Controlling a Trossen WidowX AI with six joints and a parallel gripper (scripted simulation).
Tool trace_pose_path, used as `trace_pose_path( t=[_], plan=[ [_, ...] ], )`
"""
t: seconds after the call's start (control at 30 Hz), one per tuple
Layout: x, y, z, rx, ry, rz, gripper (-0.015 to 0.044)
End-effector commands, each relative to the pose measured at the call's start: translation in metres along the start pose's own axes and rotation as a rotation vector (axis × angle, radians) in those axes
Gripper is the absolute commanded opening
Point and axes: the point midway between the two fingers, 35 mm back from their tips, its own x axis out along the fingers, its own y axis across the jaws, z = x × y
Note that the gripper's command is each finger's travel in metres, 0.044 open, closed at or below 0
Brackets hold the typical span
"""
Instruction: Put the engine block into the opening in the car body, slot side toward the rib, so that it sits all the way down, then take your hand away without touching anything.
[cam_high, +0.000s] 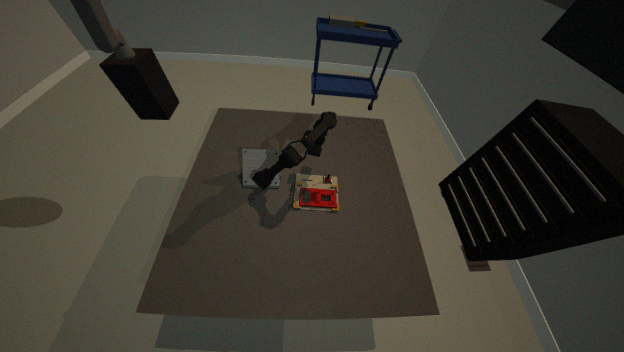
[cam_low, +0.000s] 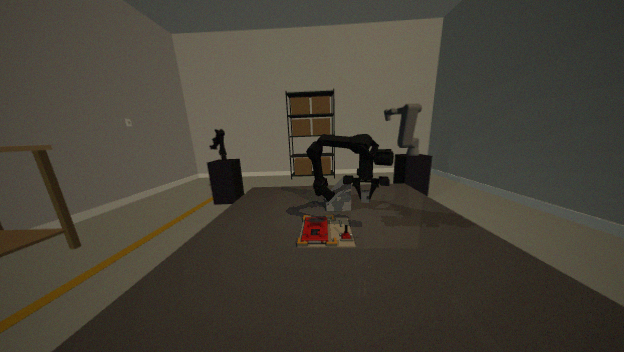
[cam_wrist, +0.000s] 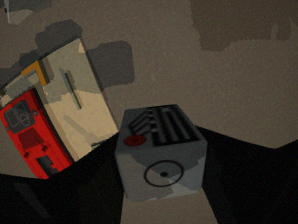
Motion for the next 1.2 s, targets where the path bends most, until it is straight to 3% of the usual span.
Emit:
trace_pose_path(
  t=[0.0,1.17],
  plan=[
    [0.002,0.001,0.000,0.033,-0.006,0.002,0.0000],
    [0.014,0.000,-0.001,1.218,-0.004,0.005,0.0000]
  ],
)
